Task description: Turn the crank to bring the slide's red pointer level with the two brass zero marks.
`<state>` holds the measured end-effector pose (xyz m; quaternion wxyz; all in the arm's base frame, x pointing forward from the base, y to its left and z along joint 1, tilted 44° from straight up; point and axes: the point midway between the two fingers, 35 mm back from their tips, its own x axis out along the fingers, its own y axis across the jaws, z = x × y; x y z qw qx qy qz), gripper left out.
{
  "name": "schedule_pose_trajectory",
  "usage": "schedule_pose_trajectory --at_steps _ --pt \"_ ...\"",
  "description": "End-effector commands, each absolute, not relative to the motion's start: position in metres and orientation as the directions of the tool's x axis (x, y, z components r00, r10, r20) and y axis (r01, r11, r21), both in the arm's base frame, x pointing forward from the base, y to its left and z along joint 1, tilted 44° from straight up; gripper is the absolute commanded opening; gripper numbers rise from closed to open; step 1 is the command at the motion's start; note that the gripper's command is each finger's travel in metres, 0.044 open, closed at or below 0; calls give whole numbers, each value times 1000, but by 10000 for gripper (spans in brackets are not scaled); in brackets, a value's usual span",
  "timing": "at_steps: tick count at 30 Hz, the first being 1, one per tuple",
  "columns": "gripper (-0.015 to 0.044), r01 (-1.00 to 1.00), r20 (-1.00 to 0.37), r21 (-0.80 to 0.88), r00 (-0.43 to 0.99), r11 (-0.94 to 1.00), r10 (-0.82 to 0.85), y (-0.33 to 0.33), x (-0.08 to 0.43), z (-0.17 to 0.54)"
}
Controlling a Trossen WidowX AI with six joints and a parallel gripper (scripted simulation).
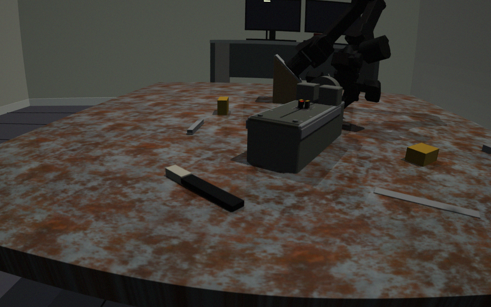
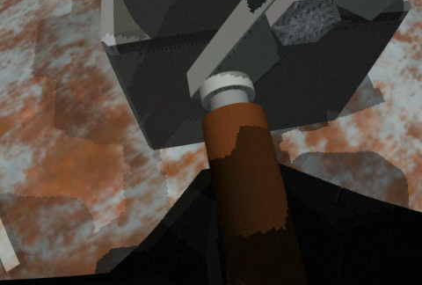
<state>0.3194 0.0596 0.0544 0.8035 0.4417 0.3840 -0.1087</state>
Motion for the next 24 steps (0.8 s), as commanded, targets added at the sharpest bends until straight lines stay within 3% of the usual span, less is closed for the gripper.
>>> schedule_pose_trajectory --at_steps 1,24 --pt "0 499 -695 645 697 579 173 61 323 63" --pt "0 499 -695 645 698 579 173 59 324 72"
